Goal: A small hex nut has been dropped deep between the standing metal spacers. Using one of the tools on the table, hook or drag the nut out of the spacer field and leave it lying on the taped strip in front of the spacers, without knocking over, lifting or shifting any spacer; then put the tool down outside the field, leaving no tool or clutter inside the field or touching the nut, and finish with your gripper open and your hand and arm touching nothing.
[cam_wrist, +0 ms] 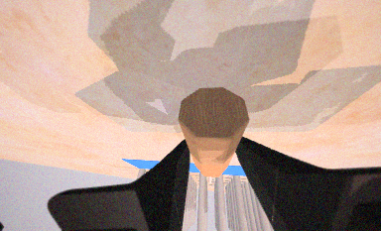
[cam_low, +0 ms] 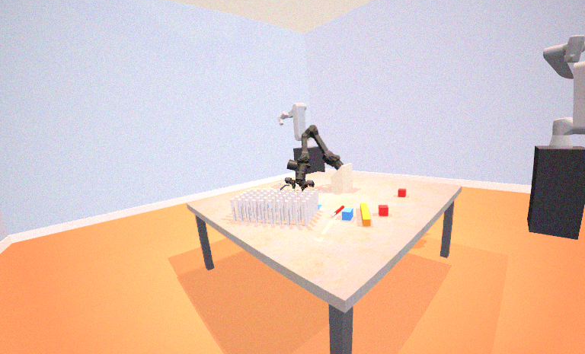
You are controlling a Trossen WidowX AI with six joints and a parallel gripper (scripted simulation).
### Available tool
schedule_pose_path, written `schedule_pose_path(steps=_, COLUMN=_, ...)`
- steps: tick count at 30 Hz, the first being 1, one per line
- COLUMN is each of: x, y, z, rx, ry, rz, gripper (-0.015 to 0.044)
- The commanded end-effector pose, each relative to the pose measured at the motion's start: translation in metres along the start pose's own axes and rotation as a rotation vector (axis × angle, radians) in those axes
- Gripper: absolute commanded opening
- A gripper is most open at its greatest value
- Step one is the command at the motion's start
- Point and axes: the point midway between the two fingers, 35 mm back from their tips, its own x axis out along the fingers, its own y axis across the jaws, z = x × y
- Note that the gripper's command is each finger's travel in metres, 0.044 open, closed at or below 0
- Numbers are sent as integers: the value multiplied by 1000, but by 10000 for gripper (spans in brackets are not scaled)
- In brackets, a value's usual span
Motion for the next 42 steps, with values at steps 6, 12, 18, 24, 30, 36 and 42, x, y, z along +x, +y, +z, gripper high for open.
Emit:
schedule_pose_path(steps=6, x=-3, y=-1, z=-2, rx=-3, ry=5, rz=-5, gripper=0)
schedule_pose_path(steps=12, x=-6, y=1, z=-5, rx=-2, ry=5, rz=-4, gripper=0)
schedule_pose_path(steps=18, x=-9, y=2, z=-8, rx=-1, ry=5, rz=-4, gripper=0)
schedule_pose_path(steps=24, x=-12, y=4, z=-11, rx=0, ry=6, rz=-3, gripper=0)
schedule_pose_path(steps=30, x=-18, y=4, z=-7, rx=0, ry=5, rz=-3, gripper=0)
schedule_pose_path(steps=36, x=-32, y=4, z=6, rx=-2, ry=5, rz=-5, gripper=0)
schedule_pose_path(steps=42, x=-44, y=2, z=17, rx=-5, ry=5, rz=-7, gripper=0)
